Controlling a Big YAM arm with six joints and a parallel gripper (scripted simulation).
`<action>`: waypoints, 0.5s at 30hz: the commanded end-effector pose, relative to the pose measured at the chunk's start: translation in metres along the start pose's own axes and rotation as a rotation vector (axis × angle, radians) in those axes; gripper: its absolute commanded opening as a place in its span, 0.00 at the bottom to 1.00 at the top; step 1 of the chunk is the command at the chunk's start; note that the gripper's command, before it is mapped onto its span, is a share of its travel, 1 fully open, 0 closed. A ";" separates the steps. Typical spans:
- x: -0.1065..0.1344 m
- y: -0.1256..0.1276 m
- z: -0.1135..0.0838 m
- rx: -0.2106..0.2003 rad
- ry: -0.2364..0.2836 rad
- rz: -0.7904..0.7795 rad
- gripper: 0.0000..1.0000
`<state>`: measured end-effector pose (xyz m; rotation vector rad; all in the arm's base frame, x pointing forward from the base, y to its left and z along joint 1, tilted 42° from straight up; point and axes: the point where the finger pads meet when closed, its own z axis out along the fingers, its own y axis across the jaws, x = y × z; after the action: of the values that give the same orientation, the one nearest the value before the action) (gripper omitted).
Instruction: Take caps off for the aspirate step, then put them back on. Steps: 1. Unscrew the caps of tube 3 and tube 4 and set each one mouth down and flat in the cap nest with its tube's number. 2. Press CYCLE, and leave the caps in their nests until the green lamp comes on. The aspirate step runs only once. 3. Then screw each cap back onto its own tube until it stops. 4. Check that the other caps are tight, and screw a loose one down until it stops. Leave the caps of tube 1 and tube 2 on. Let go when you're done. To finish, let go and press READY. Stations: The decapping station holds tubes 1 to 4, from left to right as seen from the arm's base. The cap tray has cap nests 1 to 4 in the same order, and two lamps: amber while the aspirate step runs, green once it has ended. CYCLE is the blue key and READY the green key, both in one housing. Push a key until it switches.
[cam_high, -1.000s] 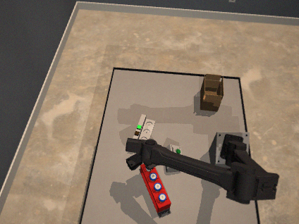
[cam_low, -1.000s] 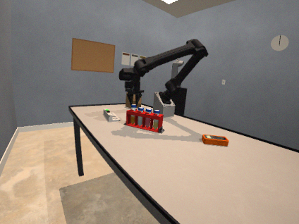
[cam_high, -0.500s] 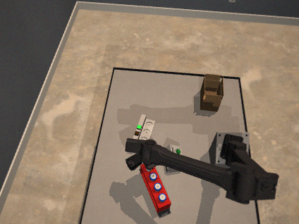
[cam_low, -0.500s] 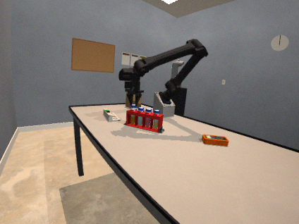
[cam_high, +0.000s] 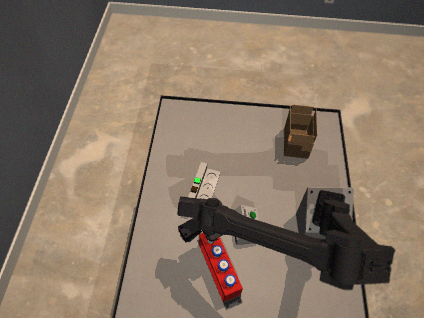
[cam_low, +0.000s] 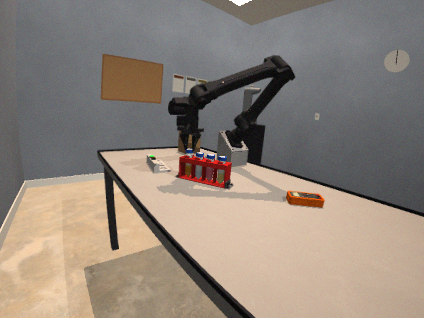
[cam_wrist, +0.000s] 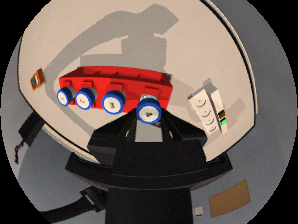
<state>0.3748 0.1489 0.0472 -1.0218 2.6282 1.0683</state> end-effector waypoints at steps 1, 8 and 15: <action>-0.022 -0.005 -0.003 0.016 -0.025 -0.031 0.00; -0.021 -0.005 -0.004 0.016 -0.026 -0.029 0.00; -0.019 -0.005 -0.003 0.015 -0.025 -0.027 0.00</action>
<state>0.3752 0.1492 0.0472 -1.0226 2.6261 1.0669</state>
